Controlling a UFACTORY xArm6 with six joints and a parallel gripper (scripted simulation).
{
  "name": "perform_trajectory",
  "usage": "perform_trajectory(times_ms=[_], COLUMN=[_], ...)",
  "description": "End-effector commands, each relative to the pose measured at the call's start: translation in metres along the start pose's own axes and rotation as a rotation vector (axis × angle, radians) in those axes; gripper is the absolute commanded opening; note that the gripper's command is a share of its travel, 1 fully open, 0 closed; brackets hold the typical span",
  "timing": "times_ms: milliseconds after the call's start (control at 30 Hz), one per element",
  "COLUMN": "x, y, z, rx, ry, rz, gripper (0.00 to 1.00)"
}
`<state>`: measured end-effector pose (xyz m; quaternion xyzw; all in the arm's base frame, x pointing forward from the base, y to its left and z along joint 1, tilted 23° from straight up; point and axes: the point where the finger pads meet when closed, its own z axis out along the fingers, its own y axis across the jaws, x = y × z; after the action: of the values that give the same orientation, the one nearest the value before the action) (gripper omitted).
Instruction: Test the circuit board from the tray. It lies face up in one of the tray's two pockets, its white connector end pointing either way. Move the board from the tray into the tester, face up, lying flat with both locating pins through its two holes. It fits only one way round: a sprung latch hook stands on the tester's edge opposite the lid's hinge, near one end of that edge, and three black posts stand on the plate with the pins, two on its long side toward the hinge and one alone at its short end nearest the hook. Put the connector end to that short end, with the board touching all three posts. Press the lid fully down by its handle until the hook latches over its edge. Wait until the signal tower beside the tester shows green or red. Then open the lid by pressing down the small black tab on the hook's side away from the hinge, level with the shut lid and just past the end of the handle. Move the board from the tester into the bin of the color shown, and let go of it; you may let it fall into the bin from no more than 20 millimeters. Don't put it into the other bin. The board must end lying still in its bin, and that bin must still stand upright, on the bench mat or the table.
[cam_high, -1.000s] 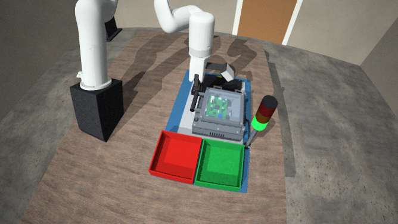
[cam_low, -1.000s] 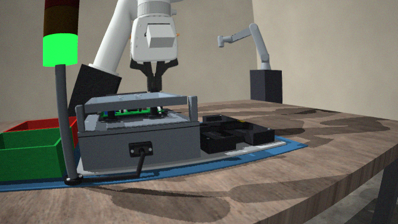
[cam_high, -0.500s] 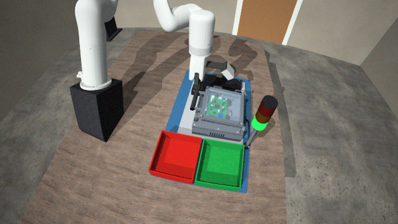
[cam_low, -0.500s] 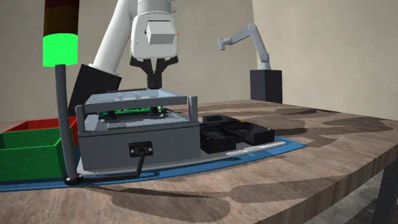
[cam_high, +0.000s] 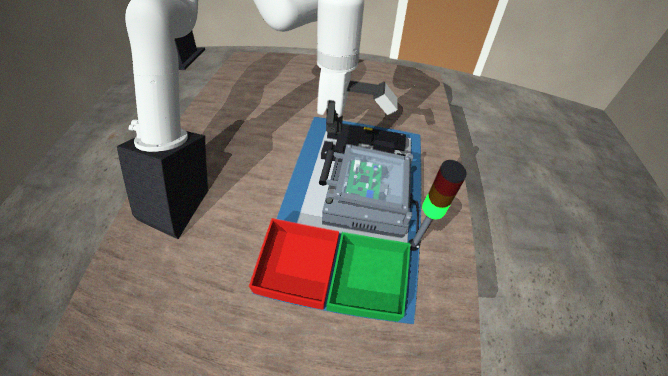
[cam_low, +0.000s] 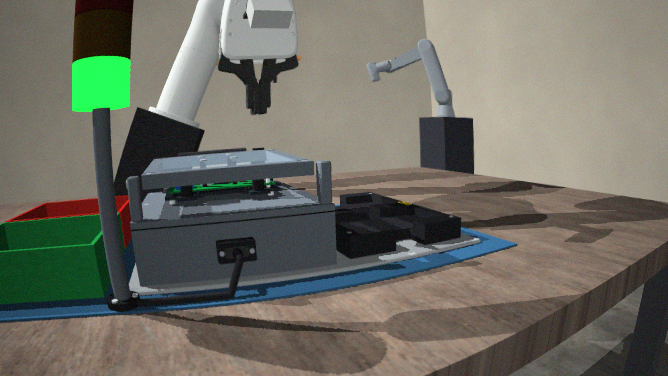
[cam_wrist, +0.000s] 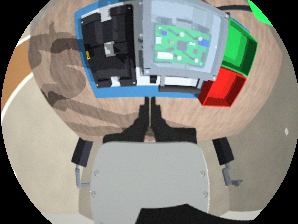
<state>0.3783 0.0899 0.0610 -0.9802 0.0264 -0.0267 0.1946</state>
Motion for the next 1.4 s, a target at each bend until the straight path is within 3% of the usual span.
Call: perform_trajectory(times_ms=[0,567,867,1367], x=[0.0008,0.0008,0.0008,0.0008], y=[-0.0005,-0.0005,-0.0005,-0.0005], z=[-0.0024,-0.0024,-0.0024,-0.0024], rx=[0.0,0.0,0.0,0.0], ry=[0.001,0.001,0.001,0.001], rz=[0.0,-0.084,-0.253,-0.744], gripper=[0.0,0.0,0.0,0.0])
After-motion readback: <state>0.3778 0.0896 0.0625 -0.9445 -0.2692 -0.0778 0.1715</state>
